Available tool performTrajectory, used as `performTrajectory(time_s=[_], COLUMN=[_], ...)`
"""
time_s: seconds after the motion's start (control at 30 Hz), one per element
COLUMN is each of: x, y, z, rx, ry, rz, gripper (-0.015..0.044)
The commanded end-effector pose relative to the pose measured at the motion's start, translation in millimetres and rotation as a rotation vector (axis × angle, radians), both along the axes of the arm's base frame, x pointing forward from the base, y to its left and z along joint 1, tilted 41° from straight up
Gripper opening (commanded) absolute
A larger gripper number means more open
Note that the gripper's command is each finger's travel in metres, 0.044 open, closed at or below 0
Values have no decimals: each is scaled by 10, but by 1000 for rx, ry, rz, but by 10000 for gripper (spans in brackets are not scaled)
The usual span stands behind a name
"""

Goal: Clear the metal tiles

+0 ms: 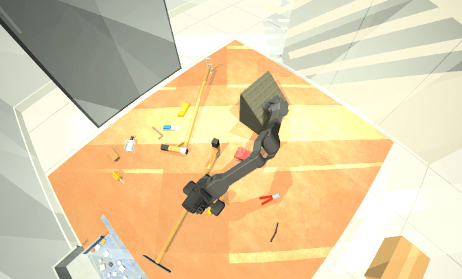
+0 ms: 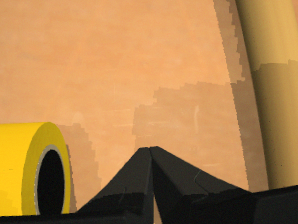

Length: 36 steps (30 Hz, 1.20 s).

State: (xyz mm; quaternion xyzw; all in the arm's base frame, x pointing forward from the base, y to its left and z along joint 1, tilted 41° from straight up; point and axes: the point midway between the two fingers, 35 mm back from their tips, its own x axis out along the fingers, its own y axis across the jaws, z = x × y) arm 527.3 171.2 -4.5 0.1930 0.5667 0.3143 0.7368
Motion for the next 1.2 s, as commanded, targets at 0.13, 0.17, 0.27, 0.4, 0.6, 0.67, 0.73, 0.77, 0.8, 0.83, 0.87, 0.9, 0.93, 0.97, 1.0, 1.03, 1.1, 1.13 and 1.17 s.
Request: performTrajectory(time_s=[0.13, 0.17, 0.27, 0.4, 0.6, 0.67, 0.73, 0.77, 0.8, 0.83, 0.87, 0.9, 0.93, 0.97, 1.0, 1.03, 1.1, 1.13, 1.17], x=[50, 55, 69, 88, 116, 125, 134, 138, 143, 147, 152, 156, 160, 165, 169, 173, 181, 186, 190], y=[-73, -79, -99, -124, -164, -177, -190, -197, -203, -210, -216, -223, -230, -236, -243, -250, -263, -270, -277], z=[-65, -71, -88, -112, -147, -159, -171, -177, -183, -189, -195, -201, -207, -213, -219, -225, -237, -243, -249], rx=[-2, -2, -2, -2, -2, -2, -2, -2, -2, -2, -2, -2, -2, -2, -2, -2, -2, -2, -1], ry=[-5, -5, -8, -11, -16, -18, -20, -20, -21, -22, -23, -24, -25, -25, -26, -27, -29, -30, -31], rz=[-6, -5, -4, -3, -1, 0, 1, 1, 1, 2, 2, 2, 3, 3, 3, 4, 4, 5, 5], gripper=[0, 0, 0, 0, 0, 0, 0, 0, 0, 0, 0, 0, 0, 0, 0, 0, 0, 0, 0])
